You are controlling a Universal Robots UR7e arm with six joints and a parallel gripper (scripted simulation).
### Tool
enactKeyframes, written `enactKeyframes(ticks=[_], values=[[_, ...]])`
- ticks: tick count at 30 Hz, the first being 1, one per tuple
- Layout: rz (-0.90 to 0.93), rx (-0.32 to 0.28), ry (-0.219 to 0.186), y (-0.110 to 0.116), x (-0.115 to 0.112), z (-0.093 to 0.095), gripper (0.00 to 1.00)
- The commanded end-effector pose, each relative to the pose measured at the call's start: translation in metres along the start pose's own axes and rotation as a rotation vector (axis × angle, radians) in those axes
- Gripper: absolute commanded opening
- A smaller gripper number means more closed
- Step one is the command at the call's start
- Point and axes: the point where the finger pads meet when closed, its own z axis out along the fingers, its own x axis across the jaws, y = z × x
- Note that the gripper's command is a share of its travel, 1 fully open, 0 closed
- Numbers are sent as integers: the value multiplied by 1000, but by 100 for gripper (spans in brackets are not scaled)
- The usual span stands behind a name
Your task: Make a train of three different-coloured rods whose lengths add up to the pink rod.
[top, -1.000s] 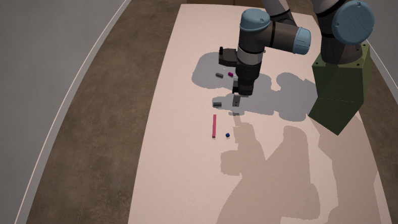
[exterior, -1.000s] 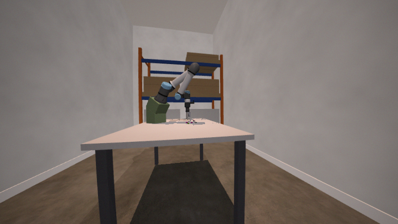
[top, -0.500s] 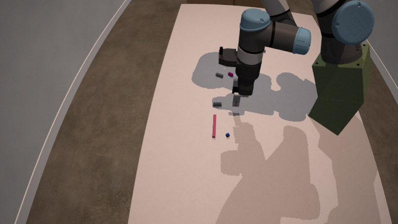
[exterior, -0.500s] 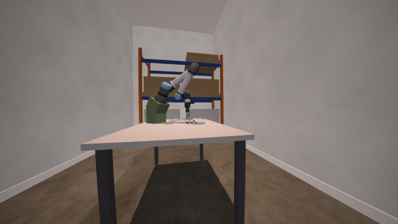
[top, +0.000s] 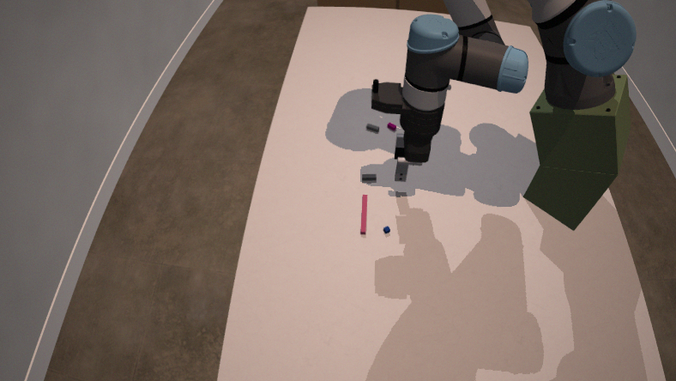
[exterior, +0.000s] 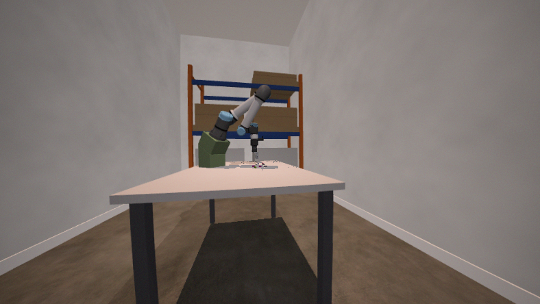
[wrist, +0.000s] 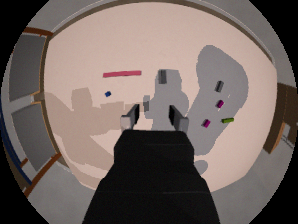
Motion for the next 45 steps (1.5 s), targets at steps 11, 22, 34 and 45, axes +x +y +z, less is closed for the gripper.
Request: enactKeyframes(ticks=[11, 22, 34, 45], values=[[3, 1, 0, 0, 0, 0, 100], [54, 0, -1, -2, -1, 0, 100], [189, -1, -2, -5, -3, 2, 100], [393, -3, -2, -9, -6, 3, 100]])
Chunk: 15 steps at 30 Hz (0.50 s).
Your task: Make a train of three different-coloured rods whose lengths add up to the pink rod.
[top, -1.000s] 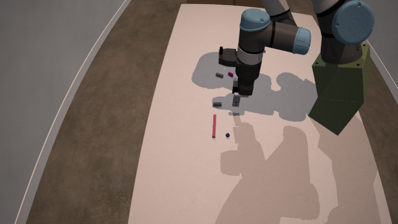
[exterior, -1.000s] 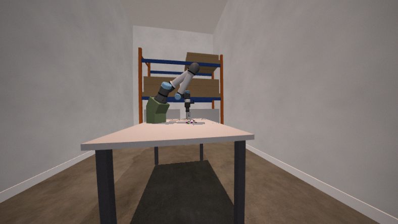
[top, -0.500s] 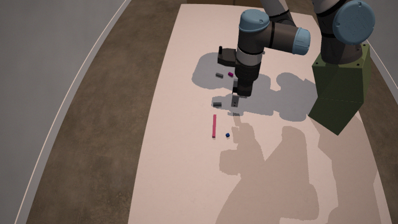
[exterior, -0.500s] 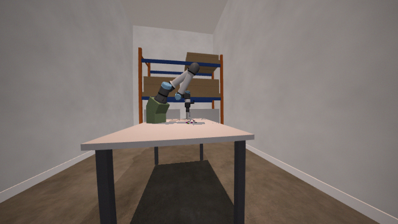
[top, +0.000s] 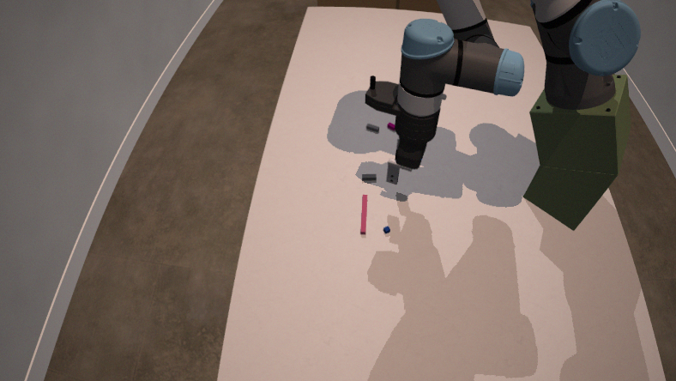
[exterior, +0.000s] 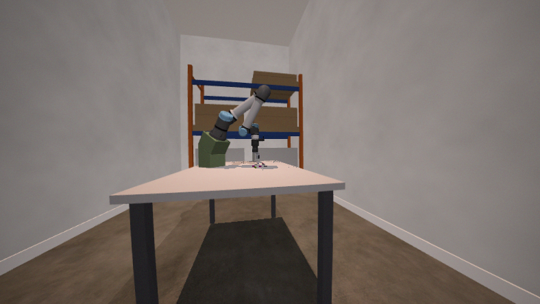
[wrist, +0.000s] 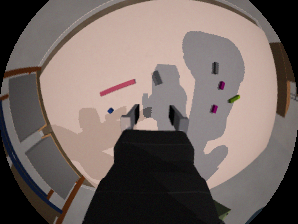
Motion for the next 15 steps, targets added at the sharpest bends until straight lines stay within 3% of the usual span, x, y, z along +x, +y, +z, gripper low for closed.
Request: enactKeyframes(ticks=[1, 15], values=[[105, 0, -1, -1, -2, 0, 100], [477, -3, -1, -3, -12, 2, 100]])
